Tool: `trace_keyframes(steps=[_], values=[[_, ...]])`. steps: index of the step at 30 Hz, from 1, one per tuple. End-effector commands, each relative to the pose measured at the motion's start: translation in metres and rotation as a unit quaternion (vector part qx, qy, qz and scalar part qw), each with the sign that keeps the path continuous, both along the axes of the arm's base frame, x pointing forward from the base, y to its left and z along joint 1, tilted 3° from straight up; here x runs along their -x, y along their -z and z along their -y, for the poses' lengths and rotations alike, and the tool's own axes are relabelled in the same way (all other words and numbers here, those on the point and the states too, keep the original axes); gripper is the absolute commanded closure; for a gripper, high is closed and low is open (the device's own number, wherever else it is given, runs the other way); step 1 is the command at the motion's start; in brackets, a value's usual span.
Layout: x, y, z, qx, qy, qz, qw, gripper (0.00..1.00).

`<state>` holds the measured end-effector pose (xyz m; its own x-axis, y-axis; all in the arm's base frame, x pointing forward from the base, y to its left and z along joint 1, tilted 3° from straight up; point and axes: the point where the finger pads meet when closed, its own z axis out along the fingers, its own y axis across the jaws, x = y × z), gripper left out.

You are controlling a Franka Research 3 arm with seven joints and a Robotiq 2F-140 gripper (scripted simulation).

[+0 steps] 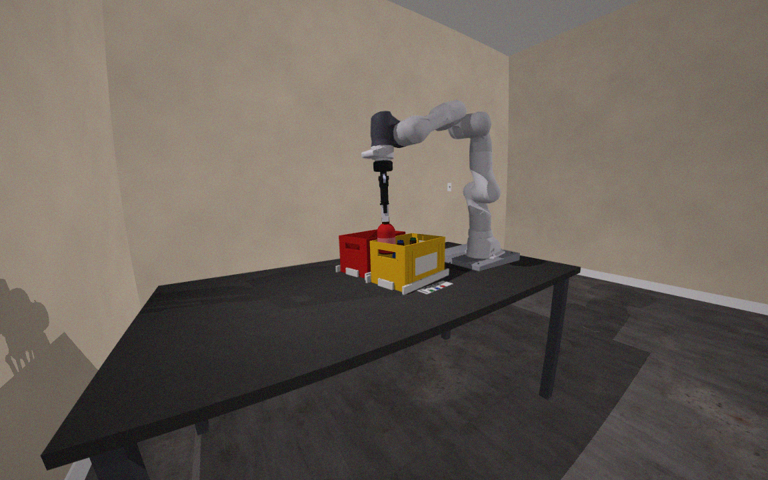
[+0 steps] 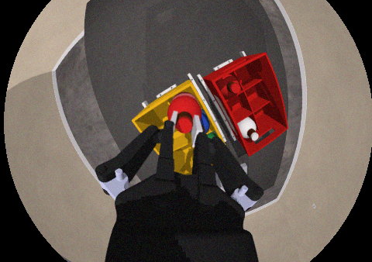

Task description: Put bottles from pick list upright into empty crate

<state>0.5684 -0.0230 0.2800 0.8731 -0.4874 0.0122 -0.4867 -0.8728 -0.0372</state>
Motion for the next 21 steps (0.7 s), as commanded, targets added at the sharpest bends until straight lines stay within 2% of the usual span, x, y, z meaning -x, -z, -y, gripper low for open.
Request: trace_keyframes(steps=[1, 21], values=[[-0.006, -0.002, -0.001, 0.002, 0.001, 0.01, 1.0, 1.0], [-0.007, 0.015, -0.001, 0.002, 0.001, 0.01, 1.0, 1.0]])
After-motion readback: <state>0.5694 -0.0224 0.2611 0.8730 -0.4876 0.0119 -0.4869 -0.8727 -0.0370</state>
